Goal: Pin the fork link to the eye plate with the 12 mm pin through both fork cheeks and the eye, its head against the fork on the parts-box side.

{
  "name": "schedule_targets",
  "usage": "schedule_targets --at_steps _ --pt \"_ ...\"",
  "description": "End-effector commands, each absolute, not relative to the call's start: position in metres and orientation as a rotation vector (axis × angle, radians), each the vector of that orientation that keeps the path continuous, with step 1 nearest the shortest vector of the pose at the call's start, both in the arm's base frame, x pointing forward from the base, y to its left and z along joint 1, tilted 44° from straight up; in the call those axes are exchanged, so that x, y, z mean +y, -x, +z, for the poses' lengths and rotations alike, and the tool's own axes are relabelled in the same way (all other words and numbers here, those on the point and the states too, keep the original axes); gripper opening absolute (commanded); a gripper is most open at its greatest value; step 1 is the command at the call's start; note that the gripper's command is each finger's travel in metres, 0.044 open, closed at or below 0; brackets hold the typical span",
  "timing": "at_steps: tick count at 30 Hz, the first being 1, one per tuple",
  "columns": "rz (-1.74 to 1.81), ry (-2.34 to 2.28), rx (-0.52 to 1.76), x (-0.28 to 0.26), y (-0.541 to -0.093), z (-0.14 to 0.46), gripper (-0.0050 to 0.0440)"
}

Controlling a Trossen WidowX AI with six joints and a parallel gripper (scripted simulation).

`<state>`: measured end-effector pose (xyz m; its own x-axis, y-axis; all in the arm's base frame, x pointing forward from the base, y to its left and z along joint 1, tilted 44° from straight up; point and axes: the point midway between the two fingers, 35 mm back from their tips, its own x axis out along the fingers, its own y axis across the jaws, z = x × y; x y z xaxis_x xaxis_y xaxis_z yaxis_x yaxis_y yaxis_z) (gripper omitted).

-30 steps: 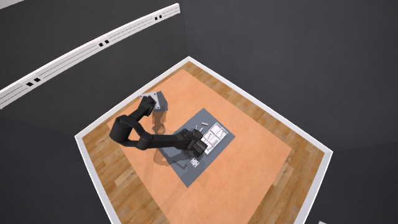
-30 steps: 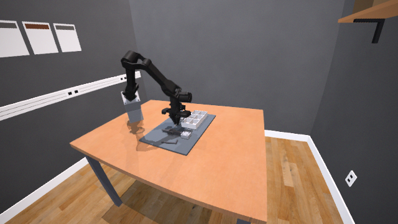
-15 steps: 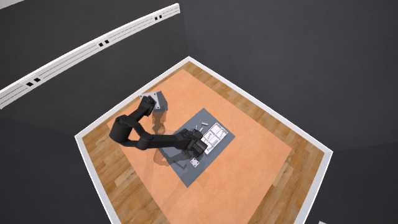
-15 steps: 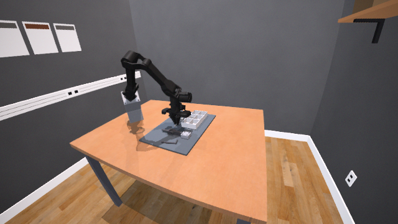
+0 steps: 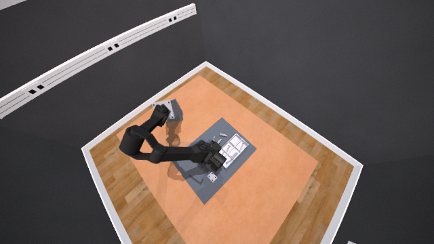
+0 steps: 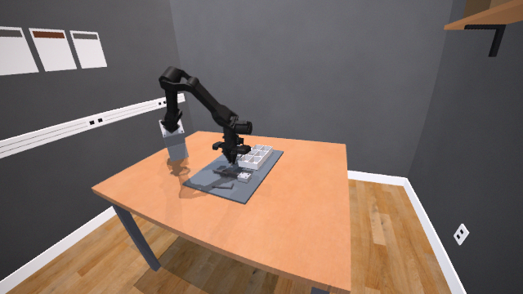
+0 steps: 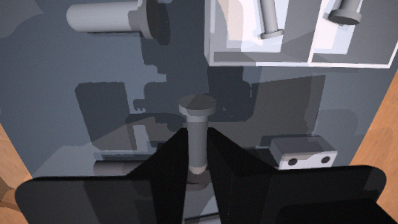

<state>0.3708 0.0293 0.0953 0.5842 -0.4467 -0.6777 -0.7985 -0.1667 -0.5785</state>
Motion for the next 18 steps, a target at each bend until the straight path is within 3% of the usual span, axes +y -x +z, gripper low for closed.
schedule_targets --at_steps 1,18 --pt "0.425 1.801 1.005 0.03 -0.374 0.101 -0.005" --pt "0.433 1.801 1.012 0.025 -0.379 0.09 -0.005"
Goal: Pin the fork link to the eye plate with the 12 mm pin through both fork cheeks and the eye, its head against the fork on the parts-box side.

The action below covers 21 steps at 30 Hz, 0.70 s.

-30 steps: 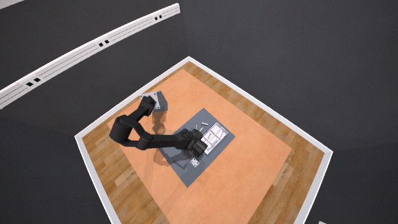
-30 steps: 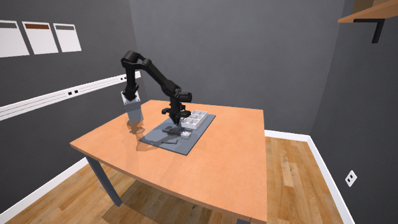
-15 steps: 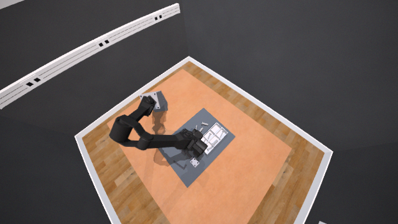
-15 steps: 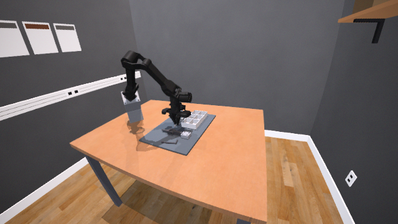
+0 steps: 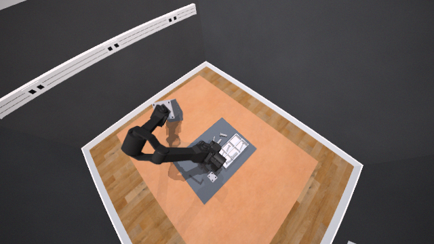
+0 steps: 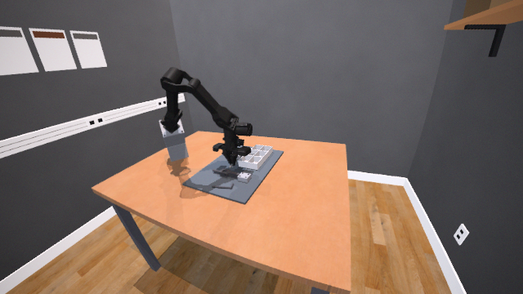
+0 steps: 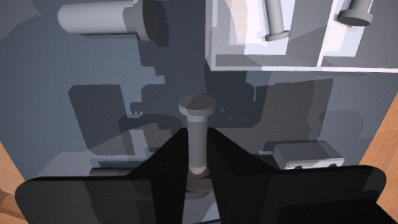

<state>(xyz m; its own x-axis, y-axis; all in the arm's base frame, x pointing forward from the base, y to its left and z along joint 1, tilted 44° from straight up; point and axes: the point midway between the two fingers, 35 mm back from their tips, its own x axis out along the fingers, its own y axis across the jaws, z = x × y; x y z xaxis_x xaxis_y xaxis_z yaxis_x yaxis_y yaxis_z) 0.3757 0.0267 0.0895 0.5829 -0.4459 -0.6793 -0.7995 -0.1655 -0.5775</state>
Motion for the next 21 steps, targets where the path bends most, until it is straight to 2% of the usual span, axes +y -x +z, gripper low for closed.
schedule_targets --at_steps 1,21 --pt "0.433 1.801 1.012 0.025 -0.38 0.089 -0.005" --pt "0.431 1.802 1.013 0.019 -0.389 0.079 -0.005"
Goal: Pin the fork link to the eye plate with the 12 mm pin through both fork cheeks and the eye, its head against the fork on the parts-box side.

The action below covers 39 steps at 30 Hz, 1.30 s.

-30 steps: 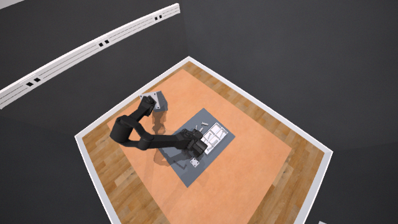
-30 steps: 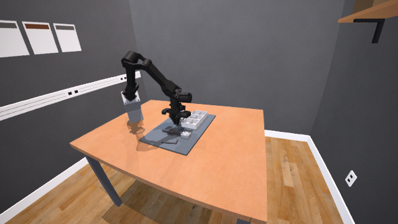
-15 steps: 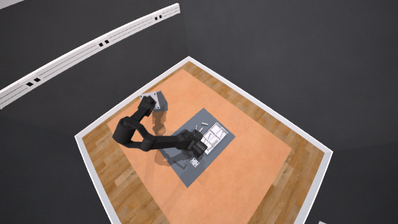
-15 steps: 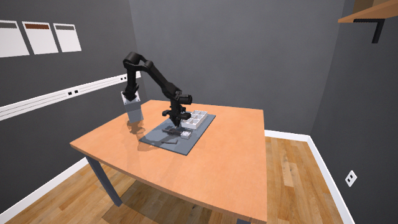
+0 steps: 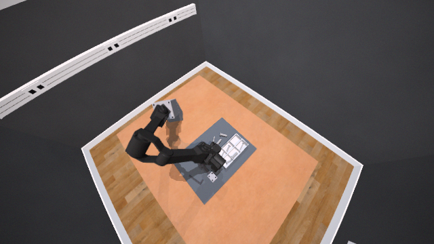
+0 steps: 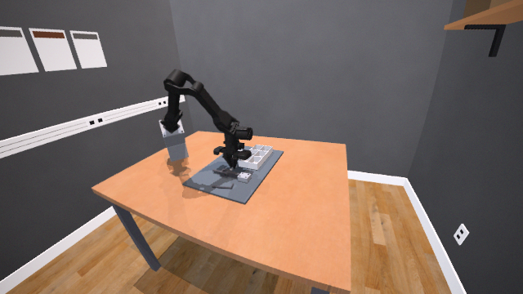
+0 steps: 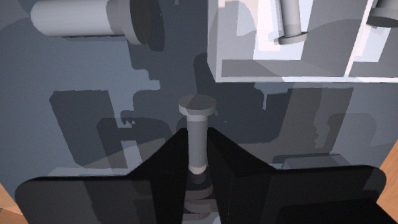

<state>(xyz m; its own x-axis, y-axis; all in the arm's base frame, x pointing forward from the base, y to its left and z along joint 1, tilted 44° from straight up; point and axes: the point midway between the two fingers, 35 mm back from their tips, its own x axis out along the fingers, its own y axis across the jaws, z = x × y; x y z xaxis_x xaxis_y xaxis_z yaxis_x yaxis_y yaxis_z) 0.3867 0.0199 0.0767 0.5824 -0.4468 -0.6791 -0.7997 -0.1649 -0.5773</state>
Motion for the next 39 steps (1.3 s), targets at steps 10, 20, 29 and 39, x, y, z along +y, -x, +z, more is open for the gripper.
schedule_targets --at_steps 10,20,29,39 --pt "0.425 1.801 1.006 0.0191 -0.3899 0.081 -0.005" --pt "0.425 1.801 1.006 0.0191 -0.3898 0.081 -0.005" --pt "0.425 1.801 1.006 0.0191 -0.3898 0.081 -0.005" --pt "0.425 1.801 1.006 0.0191 -0.3898 0.081 -0.005"
